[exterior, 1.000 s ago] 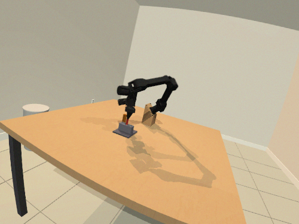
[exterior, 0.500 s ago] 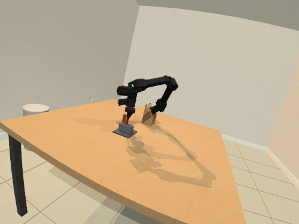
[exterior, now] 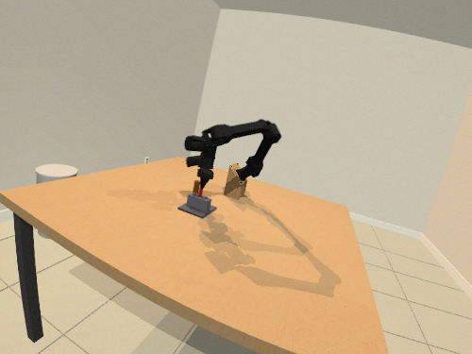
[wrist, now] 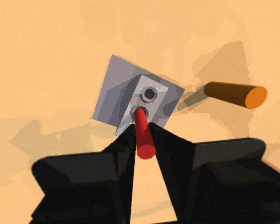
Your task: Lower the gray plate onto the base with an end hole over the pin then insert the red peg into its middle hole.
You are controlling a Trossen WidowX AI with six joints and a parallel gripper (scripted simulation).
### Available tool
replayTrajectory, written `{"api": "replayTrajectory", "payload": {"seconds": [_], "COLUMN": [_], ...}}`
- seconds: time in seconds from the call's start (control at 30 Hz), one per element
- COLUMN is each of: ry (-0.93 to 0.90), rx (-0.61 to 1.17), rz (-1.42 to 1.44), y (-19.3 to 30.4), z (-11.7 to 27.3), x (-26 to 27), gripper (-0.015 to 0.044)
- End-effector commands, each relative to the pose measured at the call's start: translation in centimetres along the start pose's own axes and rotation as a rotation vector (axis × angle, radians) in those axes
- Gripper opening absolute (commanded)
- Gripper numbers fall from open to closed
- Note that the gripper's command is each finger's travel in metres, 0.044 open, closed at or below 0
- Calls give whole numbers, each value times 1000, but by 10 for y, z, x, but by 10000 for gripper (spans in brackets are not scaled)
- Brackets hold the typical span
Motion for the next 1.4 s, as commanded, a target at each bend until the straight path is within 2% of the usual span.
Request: {"api": "replayTrajectory", "payload": {"seconds": [0.0, 1.37], "ry": [0, -5], "rx": [0, 3], "rz": [0, -11], "y": [0, 1], "z": [0, 18], "x": [0, -3], "gripper": [150, 150]}}
Point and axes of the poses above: the point midway between the two fingers, 35 mm back from their tips, its own z axis back along the fingers, its own x axis across the jaws, y = z × x, the point moved 1 cm from there along z, back along the fingers, and after that the axes turned 10 degrees about z, right-handed, at the moved point
